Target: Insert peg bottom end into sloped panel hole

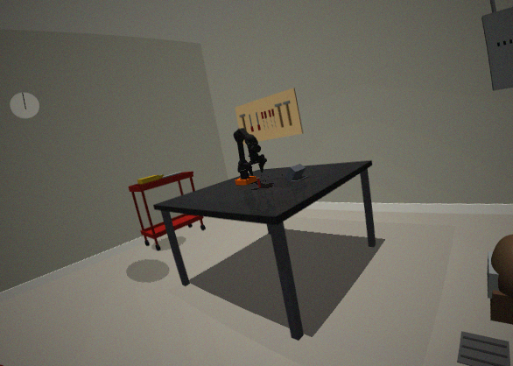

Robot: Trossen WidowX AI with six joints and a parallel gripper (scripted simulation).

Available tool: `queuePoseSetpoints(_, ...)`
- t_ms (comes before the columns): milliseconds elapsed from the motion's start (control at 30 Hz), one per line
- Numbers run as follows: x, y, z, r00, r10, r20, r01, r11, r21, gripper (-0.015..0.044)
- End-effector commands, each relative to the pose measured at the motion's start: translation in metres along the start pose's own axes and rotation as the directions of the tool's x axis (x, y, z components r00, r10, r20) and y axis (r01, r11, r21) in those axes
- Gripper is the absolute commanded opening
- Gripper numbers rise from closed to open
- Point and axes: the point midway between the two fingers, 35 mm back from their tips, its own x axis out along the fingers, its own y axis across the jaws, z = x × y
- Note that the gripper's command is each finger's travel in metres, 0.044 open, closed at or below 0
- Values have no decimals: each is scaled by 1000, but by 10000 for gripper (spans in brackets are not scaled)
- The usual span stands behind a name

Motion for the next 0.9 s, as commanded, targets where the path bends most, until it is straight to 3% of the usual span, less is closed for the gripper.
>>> queuePoseSetpoints(0,6,-1,-1,1000,-4,-8,4,1000,5,440)
queuePoseSetpoints(867,49,-1,0,1000,-4,-8,4,1000,5,440)
